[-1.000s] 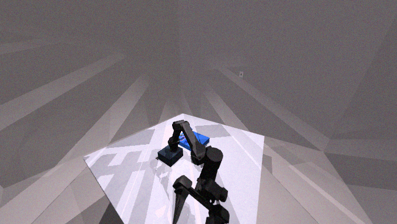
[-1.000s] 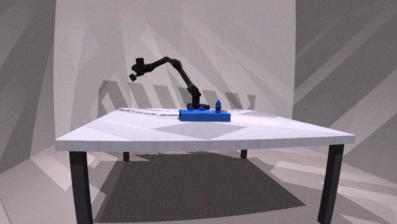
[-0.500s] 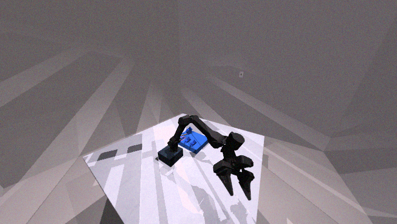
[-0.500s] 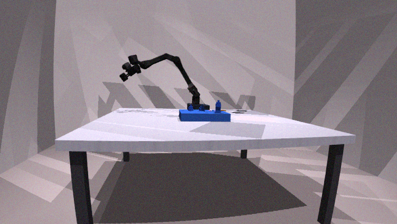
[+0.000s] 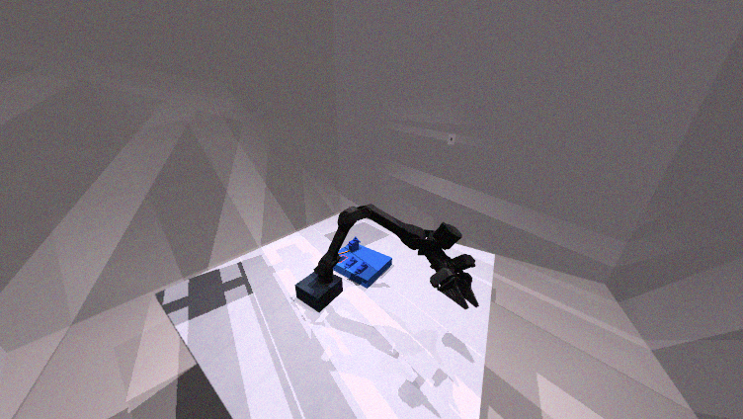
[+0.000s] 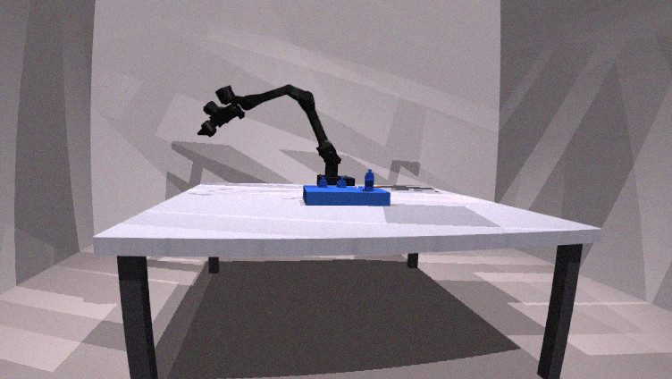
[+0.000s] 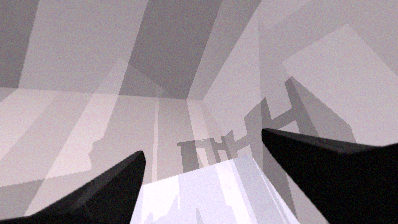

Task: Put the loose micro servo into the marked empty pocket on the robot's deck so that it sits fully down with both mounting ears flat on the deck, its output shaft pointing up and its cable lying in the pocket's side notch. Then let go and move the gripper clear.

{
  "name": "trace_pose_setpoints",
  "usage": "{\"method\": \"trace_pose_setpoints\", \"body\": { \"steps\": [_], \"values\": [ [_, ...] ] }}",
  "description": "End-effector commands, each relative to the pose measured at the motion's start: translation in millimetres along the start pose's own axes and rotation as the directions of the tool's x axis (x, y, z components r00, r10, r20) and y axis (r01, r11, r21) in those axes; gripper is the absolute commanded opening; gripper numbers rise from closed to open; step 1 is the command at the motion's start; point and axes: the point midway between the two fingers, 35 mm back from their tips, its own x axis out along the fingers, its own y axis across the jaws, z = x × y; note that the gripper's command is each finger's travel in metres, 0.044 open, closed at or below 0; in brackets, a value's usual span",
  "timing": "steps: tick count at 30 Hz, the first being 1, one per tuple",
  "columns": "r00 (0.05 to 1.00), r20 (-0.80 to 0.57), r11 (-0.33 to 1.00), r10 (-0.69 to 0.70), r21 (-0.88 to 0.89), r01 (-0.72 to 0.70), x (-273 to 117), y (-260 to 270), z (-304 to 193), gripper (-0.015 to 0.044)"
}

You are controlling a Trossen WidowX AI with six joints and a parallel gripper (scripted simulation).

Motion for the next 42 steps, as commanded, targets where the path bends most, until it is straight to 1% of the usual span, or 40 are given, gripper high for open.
{"method": "trace_pose_setpoints", "body": {
  "steps": [1, 6, 10, 16, 23, 27, 33, 37, 42],
  "values": [
    [0.993, 0.006, 0.993, 0.115, -0.039, -0.115, -33.0, 45.3, 1.0, 0.0440],
    [0.964, 0.004, 0.960, 0.266, -0.091, -0.264, -82.0, 102.8, -2.4, 0.0440],
    [0.921, -0.015, 0.912, 0.389, -0.135, -0.387, -127.1, 147.0, -10.9, 0.0440],
    [0.834, -0.066, 0.808, 0.548, -0.215, -0.549, -202.3, 201.3, -33.8, 0.0440],
    [0.709, -0.153, 0.655, 0.688, -0.291, -0.698, -294.4, 243.6, -73.3, 0.0440],
    [0.630, -0.223, 0.547, 0.744, -0.337, -0.766, -346.0, 257.6, -102.9, 0.0440],
    [0.515, -0.350, 0.385, 0.782, -0.378, -0.842, -422.7, 263.5, -154.9, 0.0440],
    [0.444, -0.447, 0.271, 0.777, -0.399, -0.876, -473.4, 255.6, -195.8, 0.0440],
    [0.378, -0.565, 0.139, 0.734, -0.419, -0.897, -527.4, 232.9, -247.8, 0.0440]
  ]
}}
